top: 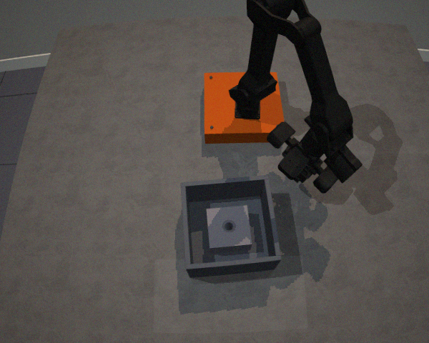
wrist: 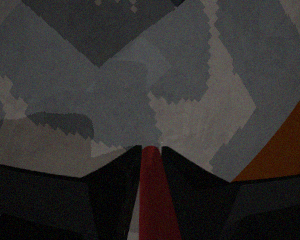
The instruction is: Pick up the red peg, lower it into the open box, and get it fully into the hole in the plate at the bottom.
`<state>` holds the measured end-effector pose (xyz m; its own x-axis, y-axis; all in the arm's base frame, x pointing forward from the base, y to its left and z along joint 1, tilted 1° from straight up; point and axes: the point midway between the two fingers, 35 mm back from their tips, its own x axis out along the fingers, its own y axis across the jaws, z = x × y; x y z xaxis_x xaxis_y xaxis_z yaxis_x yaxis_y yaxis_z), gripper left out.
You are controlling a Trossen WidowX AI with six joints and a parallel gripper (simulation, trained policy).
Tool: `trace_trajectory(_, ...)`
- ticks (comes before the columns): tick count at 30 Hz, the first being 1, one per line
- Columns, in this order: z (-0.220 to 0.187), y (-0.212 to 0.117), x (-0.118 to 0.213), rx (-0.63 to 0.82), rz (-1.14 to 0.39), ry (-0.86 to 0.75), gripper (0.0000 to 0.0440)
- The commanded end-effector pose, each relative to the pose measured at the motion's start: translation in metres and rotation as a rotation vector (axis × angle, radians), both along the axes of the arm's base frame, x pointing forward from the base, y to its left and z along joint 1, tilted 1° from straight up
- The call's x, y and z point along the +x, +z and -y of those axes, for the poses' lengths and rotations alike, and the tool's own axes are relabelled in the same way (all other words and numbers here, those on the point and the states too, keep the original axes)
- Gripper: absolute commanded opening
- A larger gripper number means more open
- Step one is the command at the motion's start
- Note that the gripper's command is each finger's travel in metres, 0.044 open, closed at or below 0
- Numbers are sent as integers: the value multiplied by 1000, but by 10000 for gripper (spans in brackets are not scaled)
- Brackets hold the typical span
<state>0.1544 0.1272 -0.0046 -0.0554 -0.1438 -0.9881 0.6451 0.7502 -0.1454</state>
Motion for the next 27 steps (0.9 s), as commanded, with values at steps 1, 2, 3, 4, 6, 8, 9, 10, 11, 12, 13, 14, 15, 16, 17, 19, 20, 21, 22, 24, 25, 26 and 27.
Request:
trace_trajectory(1, 3, 1, 2, -28, -6, 7, 0)
trace_trajectory(2, 2, 4, 5, -30, 6, 10, 0)
trace_trajectory(3, 2, 8, 8, -33, 16, 14, 0)
trace_trajectory(4, 2, 11, 10, -35, 25, 17, 0)
trace_trajectory(6, 3, 19, 15, -40, 42, 23, 0)
trace_trajectory(8, 4, 28, 19, -45, 59, 27, 0)
trace_trajectory(9, 5, 32, 21, -47, 68, 27, 0)
trace_trajectory(10, 5, 36, 24, -50, 76, 28, 0)
trace_trajectory(11, 6, 41, 26, -52, 84, 28, 0)
trace_trajectory(12, 7, 46, 28, -54, 93, 28, 0)
trace_trajectory(13, 8, 50, 30, -57, 101, 27, 0)
trace_trajectory(14, 8, 55, 33, -59, 110, 25, 0)
trace_trajectory(15, 9, 60, 35, -60, 119, 23, 0)
trace_trajectory(16, 10, 65, 38, -62, 128, 20, 0)
trace_trajectory(17, 11, 70, 40, -63, 138, 16, 0)
trace_trajectory(19, 13, 80, 46, -65, 158, 5, 0)
trace_trajectory(20, 14, 85, 49, -66, 168, -2, 0)
trace_trajectory(21, 15, 90, 51, -67, 178, -10, 0)
trace_trajectory(22, 17, 95, 54, -70, 187, -20, 0)
trace_trajectory(24, 21, 104, 60, -75, 204, -40, 0)
trace_trajectory(25, 23, 107, 62, -78, 212, -51, 0)
trace_trajectory(26, 26, 110, 65, -81, 219, -63, 0)
trace_trajectory(27, 29, 112, 67, -84, 226, -75, 0)
